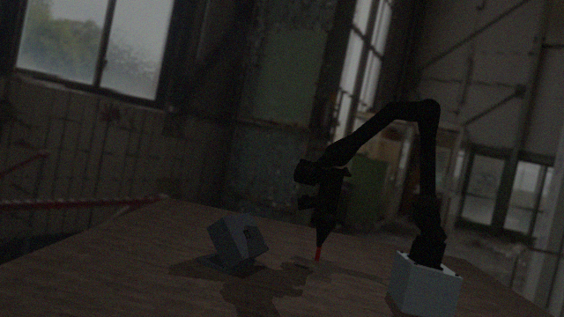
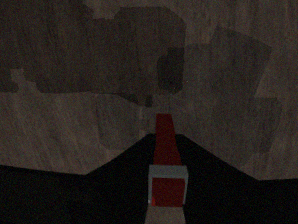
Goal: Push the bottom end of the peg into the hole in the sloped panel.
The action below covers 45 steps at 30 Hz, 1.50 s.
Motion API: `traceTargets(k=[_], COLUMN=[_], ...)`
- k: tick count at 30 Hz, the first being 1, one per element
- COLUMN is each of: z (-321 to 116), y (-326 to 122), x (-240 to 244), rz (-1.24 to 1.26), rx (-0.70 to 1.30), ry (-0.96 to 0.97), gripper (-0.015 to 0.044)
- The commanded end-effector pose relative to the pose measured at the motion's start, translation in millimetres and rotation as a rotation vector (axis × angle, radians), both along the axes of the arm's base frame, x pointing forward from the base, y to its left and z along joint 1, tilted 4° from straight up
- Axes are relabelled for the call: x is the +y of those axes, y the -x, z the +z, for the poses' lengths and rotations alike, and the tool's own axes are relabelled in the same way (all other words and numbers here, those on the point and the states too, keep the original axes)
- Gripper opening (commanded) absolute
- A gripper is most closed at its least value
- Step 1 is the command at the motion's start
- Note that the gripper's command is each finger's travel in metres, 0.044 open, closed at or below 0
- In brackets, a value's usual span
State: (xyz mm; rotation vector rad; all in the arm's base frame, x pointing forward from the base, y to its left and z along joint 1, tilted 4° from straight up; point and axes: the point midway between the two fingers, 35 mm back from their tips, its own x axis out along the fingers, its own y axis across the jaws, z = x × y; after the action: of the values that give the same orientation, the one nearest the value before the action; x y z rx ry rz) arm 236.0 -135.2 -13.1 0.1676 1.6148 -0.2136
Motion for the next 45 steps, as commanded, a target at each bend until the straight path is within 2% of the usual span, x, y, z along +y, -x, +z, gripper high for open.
traceTargets(k=[1,8,45], z=[23.0,50.9,50.5], y=[-3.3,-2.9,-33.9], x=[-0.4,1.6,22.2], rz=[-0.002,-0.001,0.341], rx=[-0.01,-0.007,-0.085], ry=[0.007,0.006,0.163], gripper=[0.0,0.0,0.0])
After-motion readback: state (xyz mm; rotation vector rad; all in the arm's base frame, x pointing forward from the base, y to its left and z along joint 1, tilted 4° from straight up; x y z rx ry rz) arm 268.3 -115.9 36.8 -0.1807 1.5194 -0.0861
